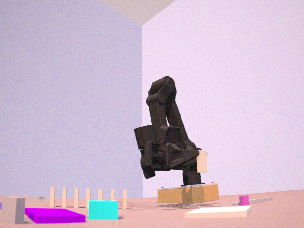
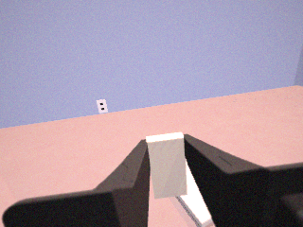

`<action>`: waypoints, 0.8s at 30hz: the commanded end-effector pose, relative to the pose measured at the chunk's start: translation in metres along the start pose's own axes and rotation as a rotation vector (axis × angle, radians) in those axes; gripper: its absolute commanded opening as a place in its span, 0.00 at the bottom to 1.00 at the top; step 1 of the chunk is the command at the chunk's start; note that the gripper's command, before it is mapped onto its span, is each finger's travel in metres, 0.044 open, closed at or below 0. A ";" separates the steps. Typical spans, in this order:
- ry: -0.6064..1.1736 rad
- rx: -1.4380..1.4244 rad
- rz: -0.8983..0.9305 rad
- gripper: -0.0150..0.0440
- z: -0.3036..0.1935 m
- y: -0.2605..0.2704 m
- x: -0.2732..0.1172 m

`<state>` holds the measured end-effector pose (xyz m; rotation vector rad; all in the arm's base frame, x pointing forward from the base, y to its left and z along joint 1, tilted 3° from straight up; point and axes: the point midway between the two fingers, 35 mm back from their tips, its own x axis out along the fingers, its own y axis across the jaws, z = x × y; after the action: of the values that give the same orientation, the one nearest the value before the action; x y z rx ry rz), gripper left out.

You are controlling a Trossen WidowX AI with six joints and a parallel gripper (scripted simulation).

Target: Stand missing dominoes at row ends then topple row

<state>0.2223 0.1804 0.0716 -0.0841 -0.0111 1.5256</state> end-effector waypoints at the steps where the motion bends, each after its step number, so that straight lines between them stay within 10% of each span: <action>1: 0.003 -0.014 0.007 0.44 -0.011 -0.001 0.001; 24: 0.026 -0.043 0.031 0.44 -0.073 0.006 0.003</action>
<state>0.2222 0.1800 0.0074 -0.1285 -0.0130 1.5483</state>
